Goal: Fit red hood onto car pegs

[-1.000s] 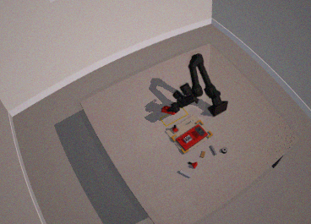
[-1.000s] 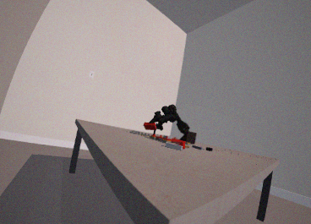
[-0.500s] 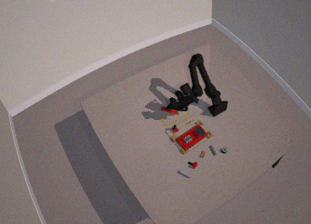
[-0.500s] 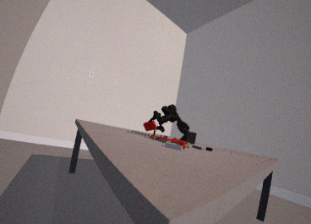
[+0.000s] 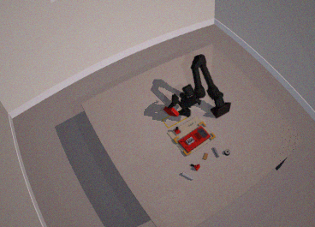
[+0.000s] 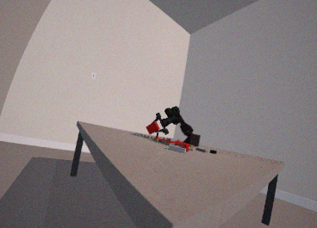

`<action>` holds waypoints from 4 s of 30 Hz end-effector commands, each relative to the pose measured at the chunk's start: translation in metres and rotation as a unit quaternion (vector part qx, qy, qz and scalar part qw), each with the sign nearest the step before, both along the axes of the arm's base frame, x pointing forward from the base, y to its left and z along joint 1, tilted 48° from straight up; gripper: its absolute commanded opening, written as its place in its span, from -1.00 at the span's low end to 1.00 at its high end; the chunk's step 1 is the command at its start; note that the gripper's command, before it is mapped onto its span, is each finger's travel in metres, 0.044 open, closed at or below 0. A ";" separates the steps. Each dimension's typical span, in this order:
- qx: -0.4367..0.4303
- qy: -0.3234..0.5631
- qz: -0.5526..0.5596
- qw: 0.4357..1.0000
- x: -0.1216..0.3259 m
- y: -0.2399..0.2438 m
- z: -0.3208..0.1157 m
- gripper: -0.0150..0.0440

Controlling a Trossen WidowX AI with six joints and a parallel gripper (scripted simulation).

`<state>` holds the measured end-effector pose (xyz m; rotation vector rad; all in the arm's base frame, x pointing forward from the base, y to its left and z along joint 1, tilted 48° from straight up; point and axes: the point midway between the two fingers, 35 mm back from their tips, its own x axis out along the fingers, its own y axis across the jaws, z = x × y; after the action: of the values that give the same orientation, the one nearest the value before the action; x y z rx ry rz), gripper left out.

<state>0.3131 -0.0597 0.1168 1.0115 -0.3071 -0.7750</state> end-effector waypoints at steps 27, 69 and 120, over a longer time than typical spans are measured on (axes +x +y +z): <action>0.295 -0.298 -0.048 0.907 -0.002 -0.006 -0.008 -0.49; 0.466 -0.469 -0.066 0.747 -0.014 -0.029 -0.040 0.22; 0.477 -0.458 -0.072 0.747 -0.056 0.052 -0.024 0.47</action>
<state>0.2571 -0.0082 0.0932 2.3771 -0.8990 -0.4779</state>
